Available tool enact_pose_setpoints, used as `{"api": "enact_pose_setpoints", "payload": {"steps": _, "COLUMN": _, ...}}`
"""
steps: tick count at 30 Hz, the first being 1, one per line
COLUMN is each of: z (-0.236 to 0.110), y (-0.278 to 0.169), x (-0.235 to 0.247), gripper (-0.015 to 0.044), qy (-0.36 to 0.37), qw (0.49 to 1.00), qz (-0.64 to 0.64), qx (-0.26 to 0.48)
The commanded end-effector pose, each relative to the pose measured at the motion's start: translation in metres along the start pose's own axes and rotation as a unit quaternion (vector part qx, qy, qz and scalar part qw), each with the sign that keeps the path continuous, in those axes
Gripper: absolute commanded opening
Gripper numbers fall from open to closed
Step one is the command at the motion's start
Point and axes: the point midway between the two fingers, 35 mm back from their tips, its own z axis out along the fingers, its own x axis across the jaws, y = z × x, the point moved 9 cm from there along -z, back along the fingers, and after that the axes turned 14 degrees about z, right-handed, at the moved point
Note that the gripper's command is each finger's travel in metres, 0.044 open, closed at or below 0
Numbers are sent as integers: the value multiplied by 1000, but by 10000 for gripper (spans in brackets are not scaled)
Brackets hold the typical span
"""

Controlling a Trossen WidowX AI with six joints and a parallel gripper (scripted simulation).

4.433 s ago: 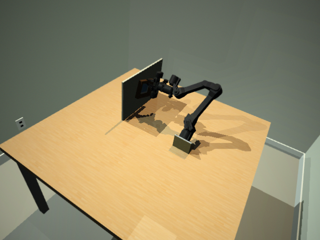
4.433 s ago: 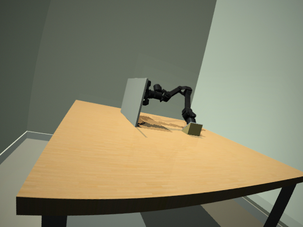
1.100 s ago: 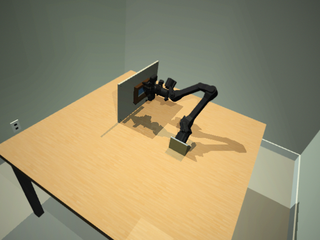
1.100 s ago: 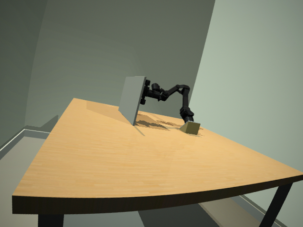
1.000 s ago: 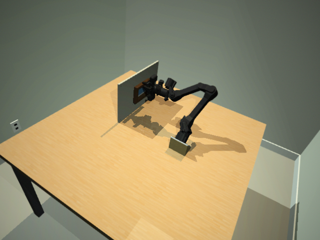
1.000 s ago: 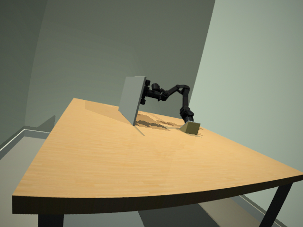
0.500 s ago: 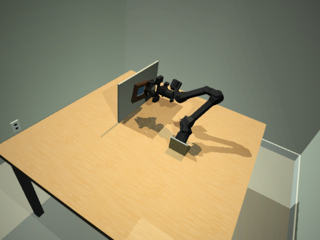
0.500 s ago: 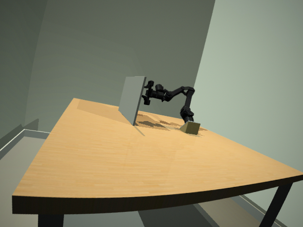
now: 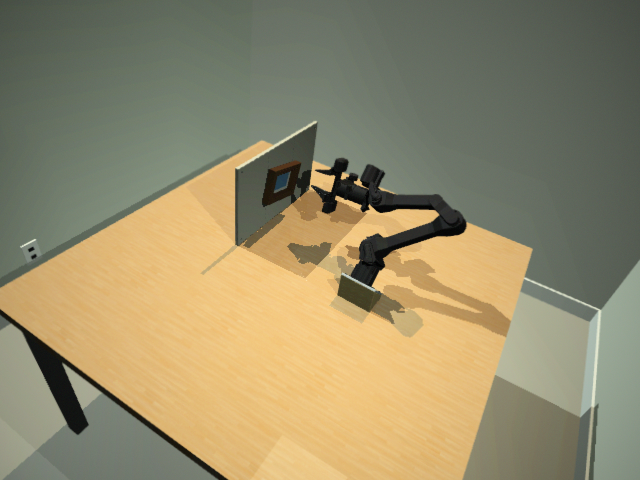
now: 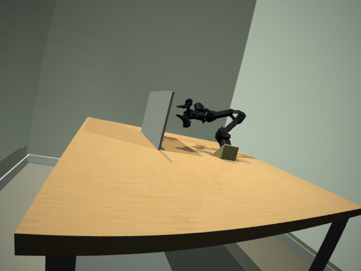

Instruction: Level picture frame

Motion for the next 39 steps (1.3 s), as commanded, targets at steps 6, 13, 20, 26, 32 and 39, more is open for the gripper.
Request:
{"api": "enact_pose_setpoints", "payload": {"steps": 6, "z": -72, "y": -8, "x": 28, "gripper": 260, "qy": 11, "qw": 1000, "qz": 6, "qx": 1}}
{"api": "enact_pose_setpoints", "payload": {"steps": 13, "z": -79, "y": -9, "x": 29, "gripper": 260, "qy": 10, "qw": 1000, "qz": 6, "qx": 1}}
{"api": "enact_pose_setpoints", "payload": {"steps": 20, "z": -79, "y": -9, "x": 29, "gripper": 260, "qy": 10, "qw": 1000, "qz": 6, "qx": 1}}
{"api": "enact_pose_setpoints", "payload": {"steps": 26, "z": -79, "y": -9, "x": 29, "gripper": 260, "qy": 10, "qw": 1000, "qz": 6, "qx": 1}}
{"api": "enact_pose_setpoints", "payload": {"steps": 32, "z": -79, "y": -9, "x": 29, "gripper": 260, "qy": 10, "qw": 1000, "qz": 6, "qx": 1}}
{"api": "enact_pose_setpoints", "payload": {"steps": 39, "z": -79, "y": -9, "x": 29, "gripper": 260, "qy": 10, "qw": 1000, "qz": 6, "qx": 1}}
